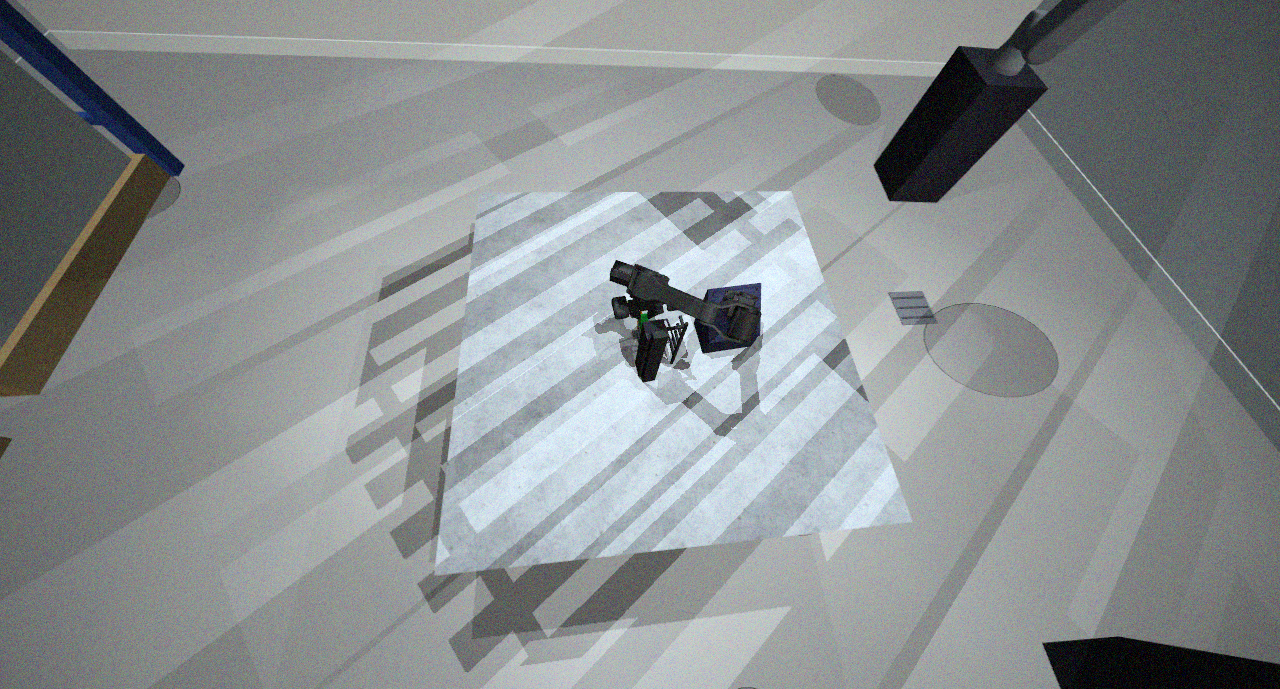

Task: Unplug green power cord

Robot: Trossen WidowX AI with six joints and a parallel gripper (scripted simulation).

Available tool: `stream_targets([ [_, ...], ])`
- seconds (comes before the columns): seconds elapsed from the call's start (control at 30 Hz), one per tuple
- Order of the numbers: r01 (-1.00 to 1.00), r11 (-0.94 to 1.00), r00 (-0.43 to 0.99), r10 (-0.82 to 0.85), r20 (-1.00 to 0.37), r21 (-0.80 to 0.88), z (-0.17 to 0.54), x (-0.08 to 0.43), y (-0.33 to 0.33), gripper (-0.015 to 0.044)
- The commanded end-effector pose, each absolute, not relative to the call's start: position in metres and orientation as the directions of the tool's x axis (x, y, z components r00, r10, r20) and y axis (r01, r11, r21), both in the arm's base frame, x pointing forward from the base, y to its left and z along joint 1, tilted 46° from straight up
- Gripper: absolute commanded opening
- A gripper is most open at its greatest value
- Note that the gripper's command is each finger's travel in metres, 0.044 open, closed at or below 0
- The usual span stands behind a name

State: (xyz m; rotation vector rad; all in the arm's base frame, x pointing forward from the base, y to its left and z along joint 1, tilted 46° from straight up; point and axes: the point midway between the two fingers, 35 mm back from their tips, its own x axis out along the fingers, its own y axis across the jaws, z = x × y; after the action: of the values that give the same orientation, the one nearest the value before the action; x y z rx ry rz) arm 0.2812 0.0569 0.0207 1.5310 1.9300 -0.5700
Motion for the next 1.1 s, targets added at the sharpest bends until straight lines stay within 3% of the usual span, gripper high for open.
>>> stream_targets([
  [0.0, 0.97, 0.241, -0.146, 0.699, -0.7, 0.039, 0.012, 0.286, 0.047, 0.0],
  [0.7, 0.97, 0.239, -0.144, 0.697, -0.702, 0.038, -0.011, 0.292, 0.022, 0.0],
  [0.9, 0.972, 0.232, -0.142, 0.699, -0.701, 0.034, -0.006, 0.29, 0.026, 0.0157],
  [1.07, 0.972, 0.232, -0.142, 0.699, -0.701, 0.034, -0.006, 0.29, 0.026, 0.016],
])
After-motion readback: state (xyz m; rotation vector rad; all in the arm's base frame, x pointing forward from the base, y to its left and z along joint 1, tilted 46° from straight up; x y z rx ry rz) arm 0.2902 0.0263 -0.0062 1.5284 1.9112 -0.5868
